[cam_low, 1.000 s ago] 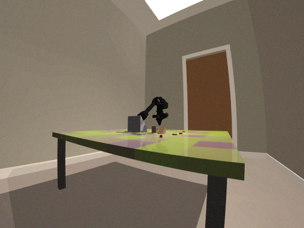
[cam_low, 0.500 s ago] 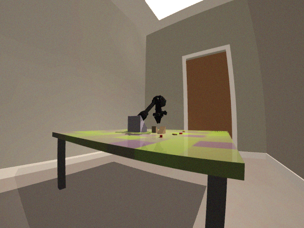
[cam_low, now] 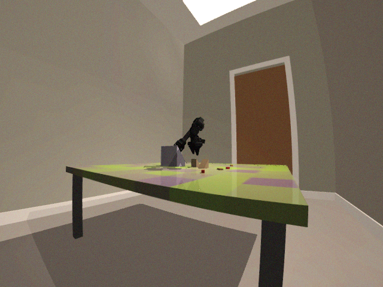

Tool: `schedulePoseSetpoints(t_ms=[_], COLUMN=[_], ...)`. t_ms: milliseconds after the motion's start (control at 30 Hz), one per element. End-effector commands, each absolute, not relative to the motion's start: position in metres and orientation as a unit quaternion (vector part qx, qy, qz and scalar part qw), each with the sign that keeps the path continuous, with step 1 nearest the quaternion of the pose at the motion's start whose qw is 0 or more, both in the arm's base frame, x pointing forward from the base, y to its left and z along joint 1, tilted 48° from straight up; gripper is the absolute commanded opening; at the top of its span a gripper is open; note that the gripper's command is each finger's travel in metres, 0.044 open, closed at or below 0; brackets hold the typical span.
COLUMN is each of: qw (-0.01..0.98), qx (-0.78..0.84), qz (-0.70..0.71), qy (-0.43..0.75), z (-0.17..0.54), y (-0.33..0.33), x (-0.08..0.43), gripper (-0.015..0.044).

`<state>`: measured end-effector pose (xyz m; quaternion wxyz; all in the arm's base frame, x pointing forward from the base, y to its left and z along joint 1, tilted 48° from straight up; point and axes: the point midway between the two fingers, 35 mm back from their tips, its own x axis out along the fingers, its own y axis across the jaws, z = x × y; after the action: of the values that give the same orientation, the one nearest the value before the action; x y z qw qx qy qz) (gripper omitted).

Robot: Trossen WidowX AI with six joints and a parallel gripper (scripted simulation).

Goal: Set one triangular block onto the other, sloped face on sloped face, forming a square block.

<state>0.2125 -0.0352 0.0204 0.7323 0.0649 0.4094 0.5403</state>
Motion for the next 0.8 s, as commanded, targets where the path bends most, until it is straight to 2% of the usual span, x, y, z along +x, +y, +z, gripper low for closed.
schedulePoseSetpoints(t_ms=[0, 767], qw=[0.75, 0.751], qx=[-0.086, -0.089], qz=[0.63, 0.628], qy=[0.182, 0.184], z=[0.0111, 0.0056], y=[-0.0474, -0.0389], x=[0.1918, 0.1951], gripper=[0.044, 0.044])
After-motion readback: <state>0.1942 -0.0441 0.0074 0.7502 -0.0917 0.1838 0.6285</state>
